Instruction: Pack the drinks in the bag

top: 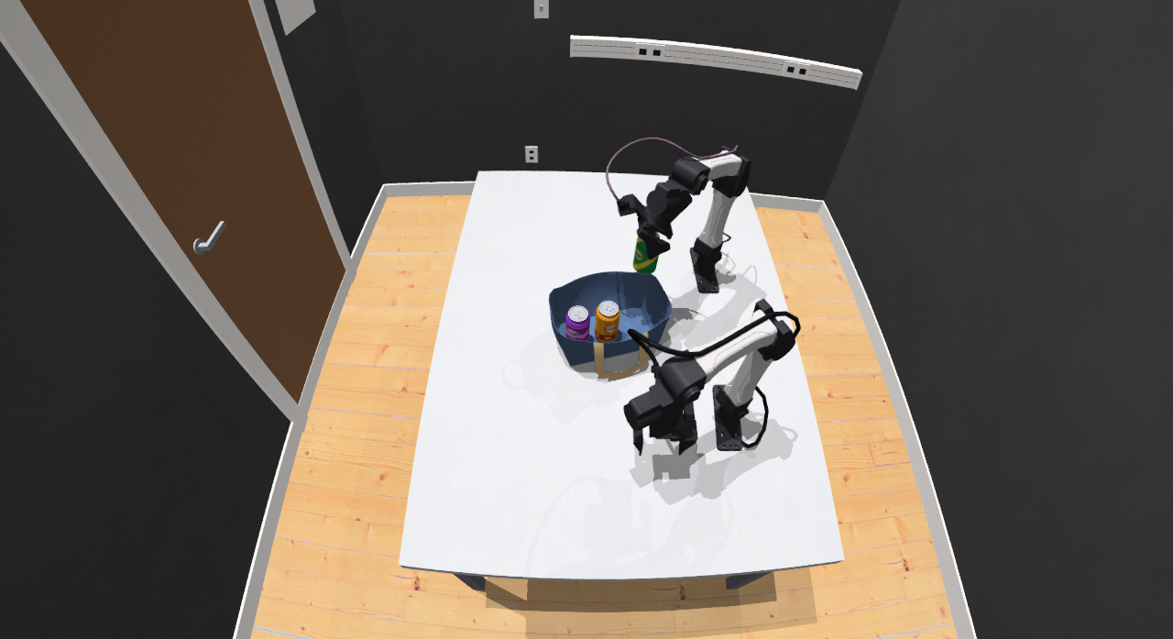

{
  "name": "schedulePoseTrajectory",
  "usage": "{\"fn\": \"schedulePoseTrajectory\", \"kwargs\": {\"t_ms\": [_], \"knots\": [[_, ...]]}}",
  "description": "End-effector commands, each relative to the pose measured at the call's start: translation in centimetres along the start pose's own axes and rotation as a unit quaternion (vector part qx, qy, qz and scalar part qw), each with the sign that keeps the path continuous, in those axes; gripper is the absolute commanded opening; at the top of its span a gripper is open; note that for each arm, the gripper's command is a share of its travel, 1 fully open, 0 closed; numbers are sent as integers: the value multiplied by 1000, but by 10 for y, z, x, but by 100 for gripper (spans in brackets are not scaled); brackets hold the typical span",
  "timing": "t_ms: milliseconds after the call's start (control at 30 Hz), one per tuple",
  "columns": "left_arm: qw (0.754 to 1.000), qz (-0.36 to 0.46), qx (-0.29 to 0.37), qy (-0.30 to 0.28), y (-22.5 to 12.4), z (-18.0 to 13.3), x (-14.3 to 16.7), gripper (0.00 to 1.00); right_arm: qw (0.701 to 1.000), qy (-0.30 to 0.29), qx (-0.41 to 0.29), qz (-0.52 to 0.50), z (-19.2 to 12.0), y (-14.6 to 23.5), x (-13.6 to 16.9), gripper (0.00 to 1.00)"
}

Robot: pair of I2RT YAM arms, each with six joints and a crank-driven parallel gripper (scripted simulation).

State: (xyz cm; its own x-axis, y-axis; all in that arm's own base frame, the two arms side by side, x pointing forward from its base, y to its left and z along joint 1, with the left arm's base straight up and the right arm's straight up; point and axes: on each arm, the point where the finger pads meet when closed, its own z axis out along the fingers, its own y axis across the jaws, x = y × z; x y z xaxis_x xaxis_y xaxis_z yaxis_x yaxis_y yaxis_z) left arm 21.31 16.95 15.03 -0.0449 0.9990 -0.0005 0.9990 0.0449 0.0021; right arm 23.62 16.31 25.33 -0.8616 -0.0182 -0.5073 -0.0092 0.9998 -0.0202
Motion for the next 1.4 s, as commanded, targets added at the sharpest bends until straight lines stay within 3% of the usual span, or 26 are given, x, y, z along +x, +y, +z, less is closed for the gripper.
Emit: {"fn": "schedulePoseTrajectory", "kwargs": {"t_ms": [0, 567, 667, 1367], "knots": [[999, -2, -36, 16, 9, -17, 6, 100, 998, -50, -23, 25, -21, 1, -20, 74], [999, -2, -36, 16, 9, -17, 6, 100, 999, -31, -8, 12, -7, -4, -5, 74], [999, -2, -36, 16, 9, -17, 6, 100, 998, -48, -21, 21, -19, -3, -18, 74], [999, -2, -36, 16, 9, -17, 6, 100, 1000, -24, -7, 16, -5, 60, -21, 74]]}}
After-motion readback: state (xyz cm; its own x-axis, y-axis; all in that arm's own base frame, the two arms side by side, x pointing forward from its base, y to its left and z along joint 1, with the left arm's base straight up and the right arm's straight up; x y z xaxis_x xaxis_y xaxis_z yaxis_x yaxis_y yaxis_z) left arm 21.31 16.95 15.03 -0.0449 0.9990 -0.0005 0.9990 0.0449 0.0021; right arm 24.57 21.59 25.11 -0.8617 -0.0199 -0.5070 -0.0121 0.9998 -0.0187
